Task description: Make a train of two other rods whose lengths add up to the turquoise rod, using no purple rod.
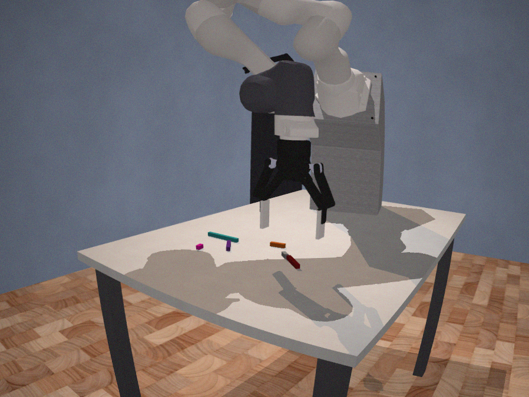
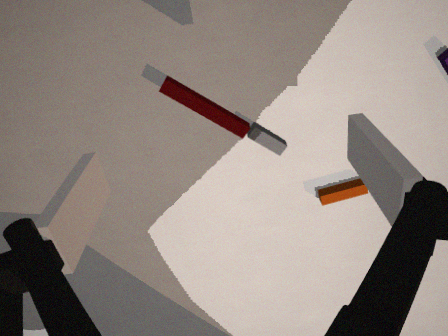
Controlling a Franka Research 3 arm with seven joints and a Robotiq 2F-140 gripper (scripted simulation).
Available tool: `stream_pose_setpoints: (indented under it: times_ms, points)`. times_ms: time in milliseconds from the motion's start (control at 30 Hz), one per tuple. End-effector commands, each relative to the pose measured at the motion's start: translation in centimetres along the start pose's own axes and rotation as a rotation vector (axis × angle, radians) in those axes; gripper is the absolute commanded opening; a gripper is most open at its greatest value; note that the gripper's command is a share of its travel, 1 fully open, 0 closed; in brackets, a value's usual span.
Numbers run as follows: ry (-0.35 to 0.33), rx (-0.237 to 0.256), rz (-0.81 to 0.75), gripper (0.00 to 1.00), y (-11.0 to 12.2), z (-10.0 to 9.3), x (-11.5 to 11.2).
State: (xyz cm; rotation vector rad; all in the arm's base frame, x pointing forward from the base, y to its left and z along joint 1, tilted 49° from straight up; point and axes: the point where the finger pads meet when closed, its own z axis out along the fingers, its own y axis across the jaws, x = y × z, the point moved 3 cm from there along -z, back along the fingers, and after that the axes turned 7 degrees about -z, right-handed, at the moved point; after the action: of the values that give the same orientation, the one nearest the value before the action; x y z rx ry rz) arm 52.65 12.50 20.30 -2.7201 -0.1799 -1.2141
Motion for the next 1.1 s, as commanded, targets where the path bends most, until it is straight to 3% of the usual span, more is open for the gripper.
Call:
stream_pose_setpoints:
  times_ms: [0, 133, 233, 1067]
  points:
    - [-0.002, 0.001, 0.002, 1.00, -0.1, 0.0, -0.2]
    - [-0.001, 0.000, -0.005, 1.00, -0.1, 0.0, -0.1]
    - [0.004, -0.001, -0.188, 1.00, -0.2, -0.5, 0.2]
    - [0.005, -0.003, -0.677, 1.00, -0.8, -1.6, 0.6]
